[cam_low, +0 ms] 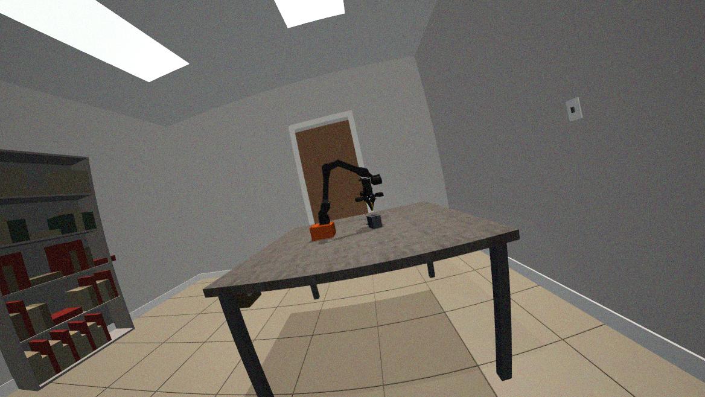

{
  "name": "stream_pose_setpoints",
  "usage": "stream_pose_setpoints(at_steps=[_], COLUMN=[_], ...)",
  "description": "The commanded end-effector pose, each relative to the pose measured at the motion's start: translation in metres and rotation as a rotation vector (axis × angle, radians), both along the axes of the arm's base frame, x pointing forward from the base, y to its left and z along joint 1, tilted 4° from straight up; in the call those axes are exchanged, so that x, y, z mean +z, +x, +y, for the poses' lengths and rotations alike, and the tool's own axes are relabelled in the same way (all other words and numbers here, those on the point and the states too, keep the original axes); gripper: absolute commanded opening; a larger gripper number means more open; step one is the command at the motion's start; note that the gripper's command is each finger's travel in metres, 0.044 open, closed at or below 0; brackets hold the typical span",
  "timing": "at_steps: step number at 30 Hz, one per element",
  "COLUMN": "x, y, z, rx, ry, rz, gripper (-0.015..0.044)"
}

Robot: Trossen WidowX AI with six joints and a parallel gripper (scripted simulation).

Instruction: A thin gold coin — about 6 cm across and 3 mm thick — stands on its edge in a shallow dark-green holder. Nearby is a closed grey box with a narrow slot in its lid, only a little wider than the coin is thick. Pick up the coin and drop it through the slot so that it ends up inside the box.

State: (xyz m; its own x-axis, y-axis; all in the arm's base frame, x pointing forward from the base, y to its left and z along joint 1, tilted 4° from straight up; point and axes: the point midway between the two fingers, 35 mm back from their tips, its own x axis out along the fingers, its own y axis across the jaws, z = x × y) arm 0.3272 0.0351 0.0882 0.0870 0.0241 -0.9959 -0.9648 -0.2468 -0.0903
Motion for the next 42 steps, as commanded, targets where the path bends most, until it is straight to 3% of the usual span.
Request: stream_pose_setpoints(at_steps=[1, 28, 42], x=[0.0, -0.002, -0.002], y=[0.0, -0.005, -0.005], z=[-0.008, -0.079, -0.078], rx=[0.005, 0.004, -0.003], ry=[0.002, -0.004, -0.007], rz=[0.0, -0.001, 0.002], gripper=[0.0, 0.0, 0.0])
